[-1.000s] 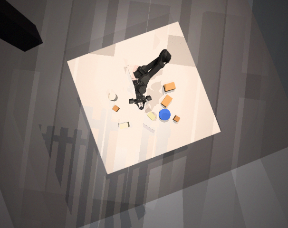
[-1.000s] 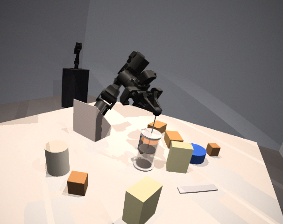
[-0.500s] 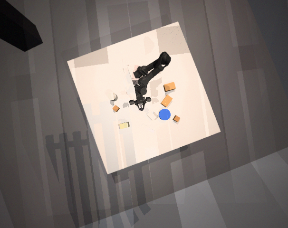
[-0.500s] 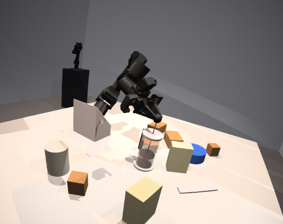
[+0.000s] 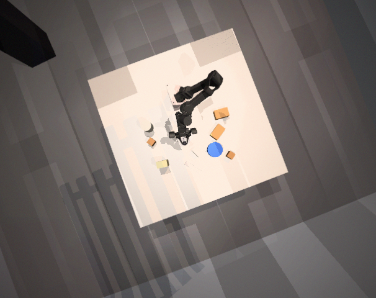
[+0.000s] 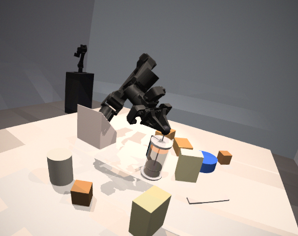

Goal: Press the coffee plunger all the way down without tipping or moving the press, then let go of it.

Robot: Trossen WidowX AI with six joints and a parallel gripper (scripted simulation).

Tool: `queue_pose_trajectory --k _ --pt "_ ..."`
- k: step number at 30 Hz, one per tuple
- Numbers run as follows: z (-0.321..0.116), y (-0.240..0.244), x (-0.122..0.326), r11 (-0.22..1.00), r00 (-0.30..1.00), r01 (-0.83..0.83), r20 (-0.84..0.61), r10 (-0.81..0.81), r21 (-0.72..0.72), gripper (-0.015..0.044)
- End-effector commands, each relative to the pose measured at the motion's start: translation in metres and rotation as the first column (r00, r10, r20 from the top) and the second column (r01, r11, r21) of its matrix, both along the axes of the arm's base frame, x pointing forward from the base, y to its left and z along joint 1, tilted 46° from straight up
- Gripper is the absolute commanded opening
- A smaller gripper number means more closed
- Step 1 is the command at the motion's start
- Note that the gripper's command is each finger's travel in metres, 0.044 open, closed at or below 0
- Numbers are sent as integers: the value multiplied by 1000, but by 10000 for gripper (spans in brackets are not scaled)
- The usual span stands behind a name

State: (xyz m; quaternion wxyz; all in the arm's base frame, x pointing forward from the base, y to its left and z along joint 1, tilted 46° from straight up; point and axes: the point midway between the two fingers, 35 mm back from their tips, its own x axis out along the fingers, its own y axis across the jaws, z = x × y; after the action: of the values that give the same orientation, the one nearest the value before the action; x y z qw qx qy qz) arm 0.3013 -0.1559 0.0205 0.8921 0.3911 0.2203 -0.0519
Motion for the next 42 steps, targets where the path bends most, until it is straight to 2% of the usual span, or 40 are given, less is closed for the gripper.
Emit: queue_pose_trajectory --k 1,42 --pt "-9 10 0 999 999 -21 -25 22 42 128" --pt "-11 5 3 999 999 -21 -25 22 42 128"
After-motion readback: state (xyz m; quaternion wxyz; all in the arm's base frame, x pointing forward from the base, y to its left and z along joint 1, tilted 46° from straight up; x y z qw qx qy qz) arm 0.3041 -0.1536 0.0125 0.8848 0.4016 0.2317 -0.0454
